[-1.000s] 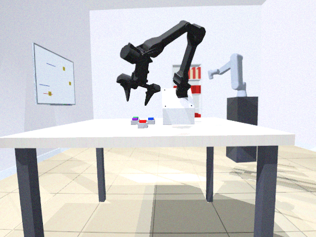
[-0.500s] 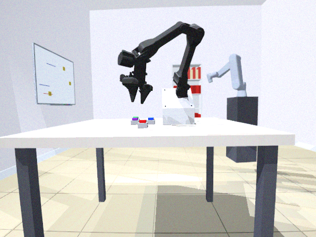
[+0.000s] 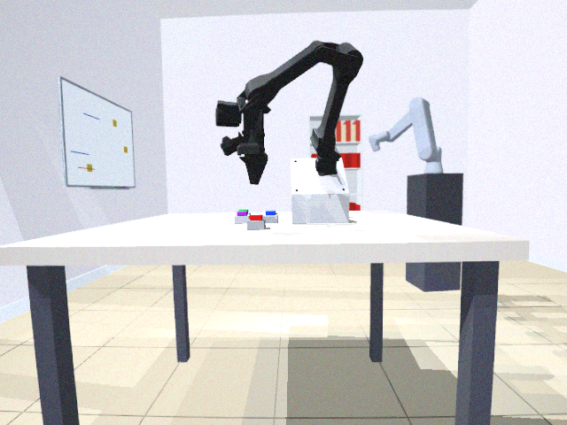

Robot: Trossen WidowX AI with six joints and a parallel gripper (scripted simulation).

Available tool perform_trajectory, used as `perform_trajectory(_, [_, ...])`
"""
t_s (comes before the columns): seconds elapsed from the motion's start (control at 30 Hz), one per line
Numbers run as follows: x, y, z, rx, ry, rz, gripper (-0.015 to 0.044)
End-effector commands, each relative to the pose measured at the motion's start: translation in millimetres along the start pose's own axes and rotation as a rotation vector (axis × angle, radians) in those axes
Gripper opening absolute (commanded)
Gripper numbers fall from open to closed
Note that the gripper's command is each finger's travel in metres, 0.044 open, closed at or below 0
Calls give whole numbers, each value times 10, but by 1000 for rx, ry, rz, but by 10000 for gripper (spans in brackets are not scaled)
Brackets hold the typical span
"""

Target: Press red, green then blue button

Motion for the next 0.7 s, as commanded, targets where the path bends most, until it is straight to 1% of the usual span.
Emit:
perform_trajectory(0.0, [-26,-3,227,10,1,-11,321])
perform_trajectory(0.07, [-21,-15,512,9,4,-10,269])
perform_trajectory(0.1, [-17,-25,586,9,6,-10,242])
perform_trajectory(0.37, [-15,-29,611,9,7,-10,32])
perform_trajectory(0.4, [-15,-29,611,9,7,-10,20])
perform_trajectory(0.67, [-16,-28,613,9,7,-10,20])
Point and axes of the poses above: the point midway between the two fingers, 35 mm back from their tips, its own z axis out along the fingers, its own x axis across the jaws, y = z × x, the point moved 6 cm from there along -z, back along the fingers, and after that the axes turned 10 degrees about -z, right-handed, at the moved point
